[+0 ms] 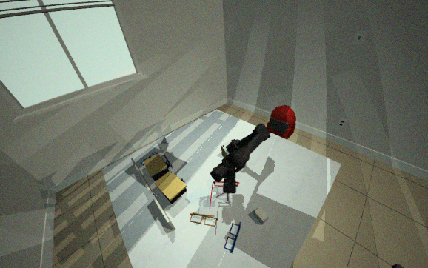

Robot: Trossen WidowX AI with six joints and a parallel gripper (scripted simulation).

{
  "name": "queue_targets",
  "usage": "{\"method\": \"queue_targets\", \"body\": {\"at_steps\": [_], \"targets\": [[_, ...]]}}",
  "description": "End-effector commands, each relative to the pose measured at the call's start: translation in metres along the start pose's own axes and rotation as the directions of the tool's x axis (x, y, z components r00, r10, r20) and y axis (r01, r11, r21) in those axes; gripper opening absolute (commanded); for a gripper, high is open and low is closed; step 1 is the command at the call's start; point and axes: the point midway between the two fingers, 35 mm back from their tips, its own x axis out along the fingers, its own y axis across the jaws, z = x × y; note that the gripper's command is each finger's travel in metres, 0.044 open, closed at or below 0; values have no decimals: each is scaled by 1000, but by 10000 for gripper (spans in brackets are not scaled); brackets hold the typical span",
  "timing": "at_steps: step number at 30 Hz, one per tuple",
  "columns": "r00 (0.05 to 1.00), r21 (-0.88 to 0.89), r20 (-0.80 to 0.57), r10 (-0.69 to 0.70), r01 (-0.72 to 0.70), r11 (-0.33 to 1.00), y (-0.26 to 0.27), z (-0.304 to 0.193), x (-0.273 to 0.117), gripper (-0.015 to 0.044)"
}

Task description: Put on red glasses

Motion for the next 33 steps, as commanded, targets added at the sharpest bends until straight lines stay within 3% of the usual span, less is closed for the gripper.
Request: {"method": "queue_targets", "body": {"at_steps": [1, 12, 33], "targets": [[1000, 8, 0, -3, 3, 1000, 0, 1, 10, 0], [1000, 8, -3, 0, 0, 1000, 0, -1, 55, 0], [1000, 8, -2, 0, 0, 1000, -11, 7, 56, 0]]}}
